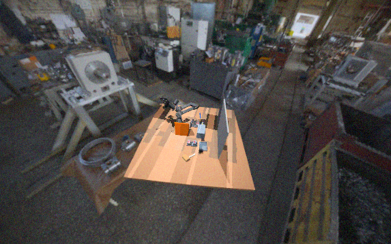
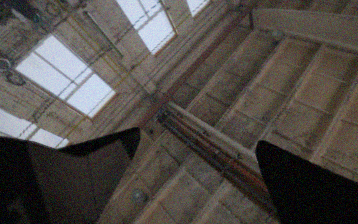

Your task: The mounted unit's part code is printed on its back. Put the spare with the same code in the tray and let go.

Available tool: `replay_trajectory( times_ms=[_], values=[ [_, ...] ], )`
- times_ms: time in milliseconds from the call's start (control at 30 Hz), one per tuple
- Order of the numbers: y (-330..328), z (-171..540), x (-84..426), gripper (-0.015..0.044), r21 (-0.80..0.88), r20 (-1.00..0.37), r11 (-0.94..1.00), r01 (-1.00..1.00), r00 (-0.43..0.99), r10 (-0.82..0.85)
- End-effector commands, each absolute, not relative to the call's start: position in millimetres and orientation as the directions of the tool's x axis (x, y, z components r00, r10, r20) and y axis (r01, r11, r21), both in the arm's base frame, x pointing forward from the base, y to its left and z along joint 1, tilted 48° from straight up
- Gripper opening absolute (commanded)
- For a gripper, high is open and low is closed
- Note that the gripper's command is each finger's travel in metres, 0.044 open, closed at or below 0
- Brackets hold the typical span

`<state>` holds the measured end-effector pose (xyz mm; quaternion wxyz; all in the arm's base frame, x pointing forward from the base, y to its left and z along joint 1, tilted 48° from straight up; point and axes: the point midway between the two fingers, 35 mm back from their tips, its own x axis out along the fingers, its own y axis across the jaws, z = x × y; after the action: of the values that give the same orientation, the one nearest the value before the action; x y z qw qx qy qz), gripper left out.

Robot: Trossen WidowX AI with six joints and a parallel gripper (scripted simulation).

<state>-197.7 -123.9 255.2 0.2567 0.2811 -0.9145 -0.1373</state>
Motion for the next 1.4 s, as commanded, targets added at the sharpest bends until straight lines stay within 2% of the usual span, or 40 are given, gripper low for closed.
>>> replay_trajectory(
  times_ms=[0,200,333,567,767,900,1067,1200,1367],
  values=[
    [-123.9,255.2,-197.7,0.0426,0.395,0.392,0.804,-0.444,-0.710,-0.585],
    [-126.0,254.9,-197.7,0.0440,0.403,0.387,0.798,-0.448,-0.707,-0.592],
    [-168.5,247.5,-193.4,0.0440,0.542,0.268,0.653,-0.529,-0.628,-0.731],
    [-255.2,226.6,-154.7,0.0440,0.782,0.009,0.225,-0.582,-0.350,-0.937],
    [-316.2,202.8,-87.3,0.0440,0.887,-0.211,-0.181,-0.425,-0.025,-0.977],
    [-340.9,186.0,-31.1,0.0440,0.899,-0.338,-0.375,-0.227,0.186,-0.923],
    [-351.8,166.3,42.2,0.0440,0.870,-0.468,-0.489,0.057,0.405,-0.785],
    [-346.3,150.6,105.5,0.0440,0.826,-0.559,-0.476,0.303,0.550,-0.620],
    [-320.8,133.5,185.0,0.0440,0.762,-0.647,-0.320,0.563,0.668,-0.368]
  ],
)
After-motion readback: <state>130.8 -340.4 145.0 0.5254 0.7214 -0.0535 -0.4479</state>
